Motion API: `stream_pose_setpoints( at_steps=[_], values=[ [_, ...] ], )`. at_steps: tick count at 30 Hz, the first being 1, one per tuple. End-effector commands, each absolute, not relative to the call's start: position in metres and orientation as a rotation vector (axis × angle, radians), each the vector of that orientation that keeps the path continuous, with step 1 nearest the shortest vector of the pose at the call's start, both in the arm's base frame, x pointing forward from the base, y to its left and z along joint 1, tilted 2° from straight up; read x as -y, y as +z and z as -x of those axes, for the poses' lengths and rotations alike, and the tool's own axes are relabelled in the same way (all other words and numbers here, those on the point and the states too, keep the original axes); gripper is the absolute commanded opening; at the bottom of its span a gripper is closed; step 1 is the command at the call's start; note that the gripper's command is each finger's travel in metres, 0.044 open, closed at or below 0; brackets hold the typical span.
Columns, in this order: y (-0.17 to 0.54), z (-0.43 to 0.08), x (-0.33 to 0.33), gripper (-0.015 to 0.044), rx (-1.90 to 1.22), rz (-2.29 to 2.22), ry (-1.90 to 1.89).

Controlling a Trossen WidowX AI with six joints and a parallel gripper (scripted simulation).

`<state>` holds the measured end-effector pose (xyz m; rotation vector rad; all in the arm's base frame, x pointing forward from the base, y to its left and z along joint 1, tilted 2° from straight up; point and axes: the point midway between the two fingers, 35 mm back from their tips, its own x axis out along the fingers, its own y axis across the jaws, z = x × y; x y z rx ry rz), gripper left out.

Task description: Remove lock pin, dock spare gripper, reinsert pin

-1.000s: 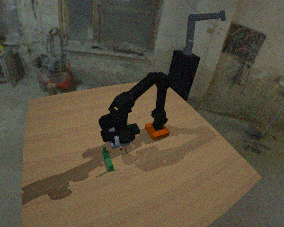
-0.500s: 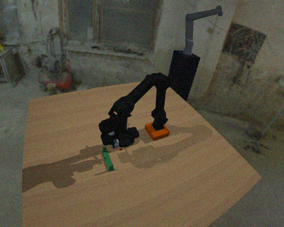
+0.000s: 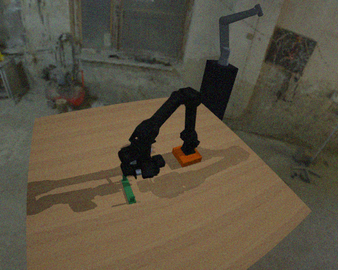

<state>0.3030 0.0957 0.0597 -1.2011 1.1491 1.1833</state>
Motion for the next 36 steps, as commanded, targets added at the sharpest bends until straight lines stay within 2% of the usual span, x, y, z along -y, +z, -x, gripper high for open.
stream_pose_setpoints(
  at_steps=[1,11,36],
  values=[
    [0.058,-0.303,-0.095,0.0274,-1.148,1.207,1.183],
    [0.058,-0.303,-0.095,0.0011,-1.148,1.207,1.183],
    [0.069,-0.304,-0.103,0.0000,-1.028,1.055,1.256]
  ],
)
